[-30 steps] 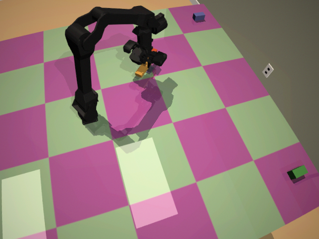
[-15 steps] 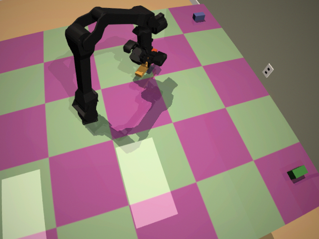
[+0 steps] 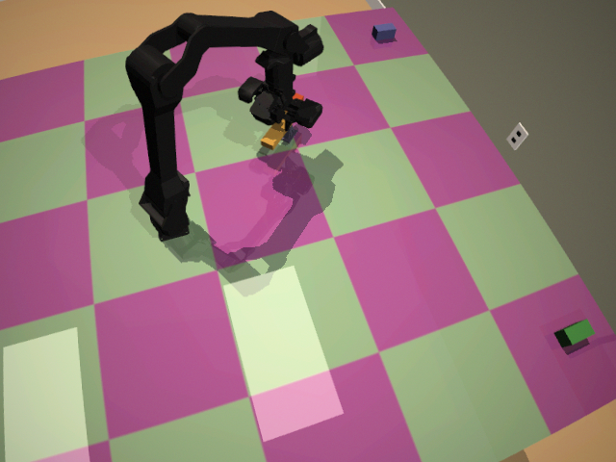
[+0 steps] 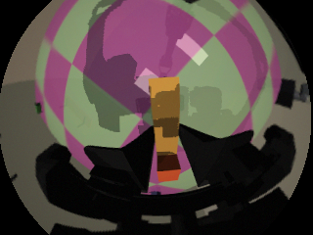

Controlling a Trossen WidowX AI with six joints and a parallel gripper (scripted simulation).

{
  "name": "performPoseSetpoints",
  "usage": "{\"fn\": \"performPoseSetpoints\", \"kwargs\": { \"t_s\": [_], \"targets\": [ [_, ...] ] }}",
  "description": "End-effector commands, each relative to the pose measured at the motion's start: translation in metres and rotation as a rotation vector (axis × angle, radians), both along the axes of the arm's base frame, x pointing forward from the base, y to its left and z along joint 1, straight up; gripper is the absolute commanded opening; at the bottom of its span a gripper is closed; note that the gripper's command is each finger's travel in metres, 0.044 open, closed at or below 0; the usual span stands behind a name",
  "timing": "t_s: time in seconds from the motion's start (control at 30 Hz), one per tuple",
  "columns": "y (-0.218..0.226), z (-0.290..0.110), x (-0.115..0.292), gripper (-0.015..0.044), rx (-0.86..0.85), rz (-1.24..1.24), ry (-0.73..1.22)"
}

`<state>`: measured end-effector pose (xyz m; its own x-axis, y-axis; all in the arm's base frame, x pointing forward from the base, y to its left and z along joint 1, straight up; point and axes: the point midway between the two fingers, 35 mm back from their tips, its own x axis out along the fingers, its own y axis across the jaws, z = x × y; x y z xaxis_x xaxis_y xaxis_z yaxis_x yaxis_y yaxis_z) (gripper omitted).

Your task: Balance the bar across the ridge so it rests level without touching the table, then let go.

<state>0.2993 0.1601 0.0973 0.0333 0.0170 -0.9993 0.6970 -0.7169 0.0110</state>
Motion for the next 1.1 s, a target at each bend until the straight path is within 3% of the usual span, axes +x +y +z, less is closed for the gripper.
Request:
{"fn": "performPoseSetpoints", "kwargs": {
  "t_s": [0.0, 0.93, 1.07],
  "targets": [
    [0.0, 0.0, 0.0, 0.0, 0.0, 0.0, 0.0],
    [0.0, 0.0, 0.0, 0.0, 0.0, 0.0, 0.0],
    [0.0, 0.0, 0.0, 0.0105, 0.0, 0.0, 0.0]
  ]
}}
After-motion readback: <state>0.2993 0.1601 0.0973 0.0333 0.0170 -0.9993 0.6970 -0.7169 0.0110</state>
